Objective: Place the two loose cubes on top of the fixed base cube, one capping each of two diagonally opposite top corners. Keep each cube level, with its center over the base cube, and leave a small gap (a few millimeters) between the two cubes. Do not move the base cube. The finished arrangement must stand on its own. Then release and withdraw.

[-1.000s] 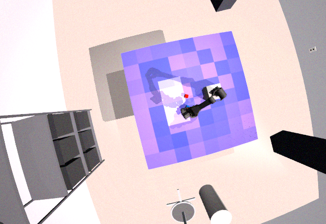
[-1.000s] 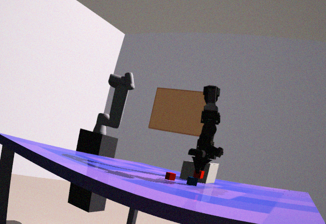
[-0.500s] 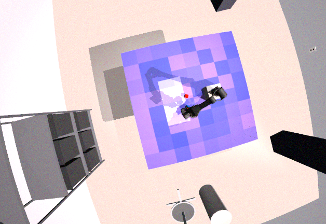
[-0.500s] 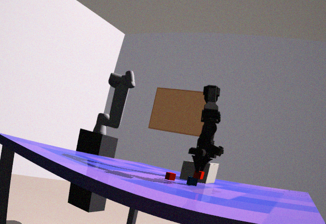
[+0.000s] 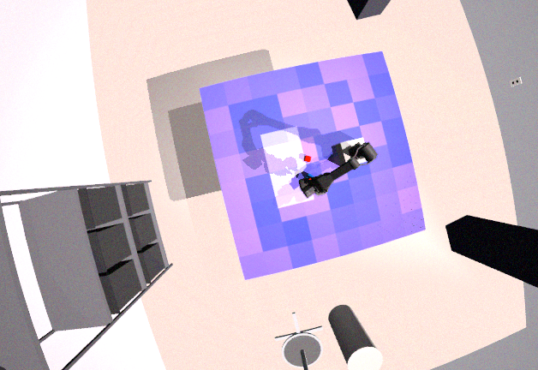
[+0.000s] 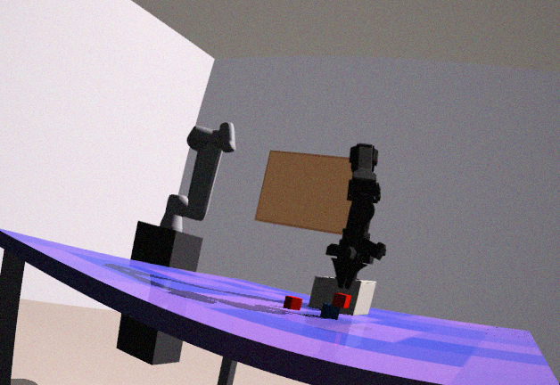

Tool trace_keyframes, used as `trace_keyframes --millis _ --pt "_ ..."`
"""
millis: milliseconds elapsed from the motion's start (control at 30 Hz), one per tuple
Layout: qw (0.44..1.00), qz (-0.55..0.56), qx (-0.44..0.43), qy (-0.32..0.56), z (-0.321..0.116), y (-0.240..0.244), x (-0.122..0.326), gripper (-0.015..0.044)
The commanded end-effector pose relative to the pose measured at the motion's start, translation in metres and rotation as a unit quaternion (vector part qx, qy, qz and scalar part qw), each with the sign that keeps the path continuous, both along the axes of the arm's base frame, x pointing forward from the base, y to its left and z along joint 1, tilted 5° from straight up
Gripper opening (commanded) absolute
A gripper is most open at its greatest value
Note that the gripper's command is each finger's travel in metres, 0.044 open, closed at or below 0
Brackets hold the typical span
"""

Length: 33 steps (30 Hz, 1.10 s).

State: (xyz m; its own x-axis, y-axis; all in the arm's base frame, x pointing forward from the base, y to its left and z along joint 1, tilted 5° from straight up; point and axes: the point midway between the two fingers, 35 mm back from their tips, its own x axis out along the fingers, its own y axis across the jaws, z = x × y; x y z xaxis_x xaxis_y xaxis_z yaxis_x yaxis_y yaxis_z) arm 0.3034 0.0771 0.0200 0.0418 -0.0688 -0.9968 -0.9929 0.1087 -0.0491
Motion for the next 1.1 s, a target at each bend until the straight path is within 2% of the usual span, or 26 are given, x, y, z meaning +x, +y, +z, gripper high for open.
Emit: trace_keyframes --millis 0,67,100,533,733,800,967,1067 --pt "1.0 -0.002 0.0 -0.001 0.004 0.0 0.0 0.0205" --pt "1.0 -0.01 0.0 -0.001 0.003 -0.006 0.0 0.0258" --pt "1.0 -0.022 0.001 -0.002 0.006 -0.013 0.0 0.0265" --pt "0.977 -0.213 0.003 -0.017 0.048 -0.12 -0.027 0.0265" --pt "0.972 -0.234 0.003 -0.018 0.052 -0.131 -0.033 0.0265" --pt "0.972 -0.235 0.003 -0.018 0.045 -0.132 -0.032 0.0265" --pt "0.972 -0.235 0.003 -0.018 -0.004 -0.136 -0.03 0.0265" --pt "0.972 -0.234 0.003 -0.018 -0.01 -0.136 -0.031 0.0265"
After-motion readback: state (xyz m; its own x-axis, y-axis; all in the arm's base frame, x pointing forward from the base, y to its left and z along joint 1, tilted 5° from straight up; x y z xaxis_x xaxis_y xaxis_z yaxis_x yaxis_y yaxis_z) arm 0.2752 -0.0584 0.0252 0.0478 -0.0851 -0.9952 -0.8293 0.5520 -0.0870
